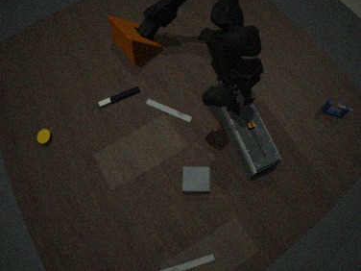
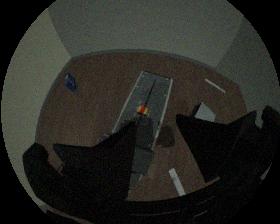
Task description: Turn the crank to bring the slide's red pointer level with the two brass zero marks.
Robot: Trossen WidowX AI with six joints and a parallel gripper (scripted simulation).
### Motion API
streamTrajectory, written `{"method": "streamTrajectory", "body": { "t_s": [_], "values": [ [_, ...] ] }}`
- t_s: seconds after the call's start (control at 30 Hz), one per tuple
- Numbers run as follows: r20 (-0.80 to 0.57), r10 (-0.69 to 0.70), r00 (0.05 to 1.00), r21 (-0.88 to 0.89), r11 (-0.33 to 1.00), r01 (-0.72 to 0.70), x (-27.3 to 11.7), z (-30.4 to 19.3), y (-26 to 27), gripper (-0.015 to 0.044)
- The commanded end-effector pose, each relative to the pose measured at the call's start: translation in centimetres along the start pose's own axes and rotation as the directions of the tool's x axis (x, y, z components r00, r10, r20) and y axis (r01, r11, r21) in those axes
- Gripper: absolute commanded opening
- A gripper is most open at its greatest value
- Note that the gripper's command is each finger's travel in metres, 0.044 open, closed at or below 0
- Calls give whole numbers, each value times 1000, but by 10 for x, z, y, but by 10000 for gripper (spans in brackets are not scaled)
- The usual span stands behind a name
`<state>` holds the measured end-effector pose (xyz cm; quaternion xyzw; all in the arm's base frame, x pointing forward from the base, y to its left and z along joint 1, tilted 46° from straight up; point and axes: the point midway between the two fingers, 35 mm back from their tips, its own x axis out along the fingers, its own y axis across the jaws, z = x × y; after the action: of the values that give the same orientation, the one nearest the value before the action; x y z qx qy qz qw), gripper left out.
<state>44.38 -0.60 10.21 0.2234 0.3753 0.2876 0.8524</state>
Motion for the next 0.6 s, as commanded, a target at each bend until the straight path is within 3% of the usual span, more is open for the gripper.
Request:
{"method": "streamTrajectory", "body": {
  "t_s": [0.0,0.2,0.57],
  "values": [
    [0,0,1000,0,1000,0,0,0,0,151],
    [0,0,1000,0,1000,0,0,0,0,0],
    [0,1,1000,0,1000,-1,0,0,0,0]
  ]
}}
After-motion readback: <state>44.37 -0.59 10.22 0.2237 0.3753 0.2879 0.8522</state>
